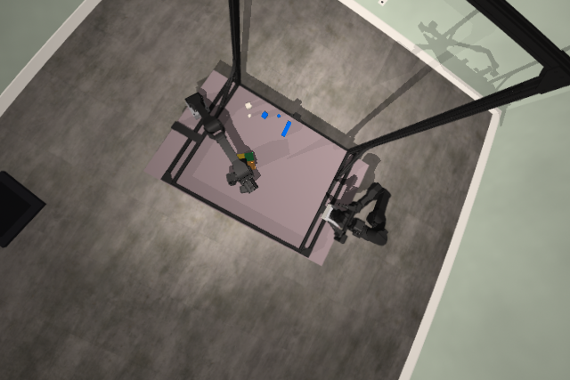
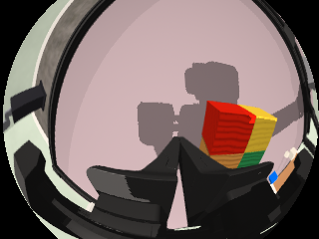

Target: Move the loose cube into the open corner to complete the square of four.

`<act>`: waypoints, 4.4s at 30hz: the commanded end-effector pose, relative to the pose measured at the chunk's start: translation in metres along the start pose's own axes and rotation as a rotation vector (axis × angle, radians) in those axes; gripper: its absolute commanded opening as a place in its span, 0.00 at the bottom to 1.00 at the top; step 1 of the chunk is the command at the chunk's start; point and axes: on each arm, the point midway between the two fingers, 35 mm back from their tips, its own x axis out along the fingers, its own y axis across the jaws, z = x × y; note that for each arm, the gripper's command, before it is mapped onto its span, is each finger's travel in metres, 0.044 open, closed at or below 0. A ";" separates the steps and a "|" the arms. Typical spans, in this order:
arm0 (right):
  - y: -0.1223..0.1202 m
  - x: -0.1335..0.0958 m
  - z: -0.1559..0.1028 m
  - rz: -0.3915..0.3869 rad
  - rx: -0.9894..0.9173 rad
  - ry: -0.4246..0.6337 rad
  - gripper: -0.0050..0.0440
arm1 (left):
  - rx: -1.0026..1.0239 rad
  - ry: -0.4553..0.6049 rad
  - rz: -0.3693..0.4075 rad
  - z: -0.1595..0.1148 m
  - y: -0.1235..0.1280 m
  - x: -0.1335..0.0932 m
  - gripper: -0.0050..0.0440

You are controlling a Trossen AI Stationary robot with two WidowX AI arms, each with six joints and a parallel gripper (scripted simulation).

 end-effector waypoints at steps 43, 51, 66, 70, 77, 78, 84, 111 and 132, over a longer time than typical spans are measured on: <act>-0.014 0.038 0.002 -0.052 0.004 -0.022 0.10 | -0.003 0.000 -0.002 0.000 0.000 0.000 0.92; -0.017 0.038 0.002 -0.052 0.004 -0.022 0.10 | -0.003 0.000 -0.002 0.000 0.000 0.000 0.92; -0.023 0.038 0.002 -0.052 0.004 -0.022 0.10 | -0.003 0.000 -0.002 0.000 0.000 0.000 0.92; -0.024 0.038 0.002 -0.052 0.004 -0.022 0.10 | -0.003 0.000 -0.002 0.000 0.000 0.000 0.92; -0.026 0.038 0.002 -0.052 0.004 -0.022 0.10 | -0.003 0.000 -0.002 0.000 0.000 0.000 0.92; -0.026 0.038 0.002 -0.052 0.004 -0.022 0.10 | -0.003 0.000 -0.002 0.000 0.000 0.000 0.92; -0.026 0.038 0.002 -0.052 0.004 -0.022 0.10 | -0.003 0.000 -0.002 0.000 0.000 0.000 0.92; -0.027 0.038 0.002 -0.052 0.004 -0.022 0.10 | -0.003 0.000 -0.002 0.000 0.000 0.000 0.92; -0.028 0.038 0.002 -0.052 0.004 -0.022 0.10 | -0.003 0.000 -0.002 0.000 0.000 0.000 0.92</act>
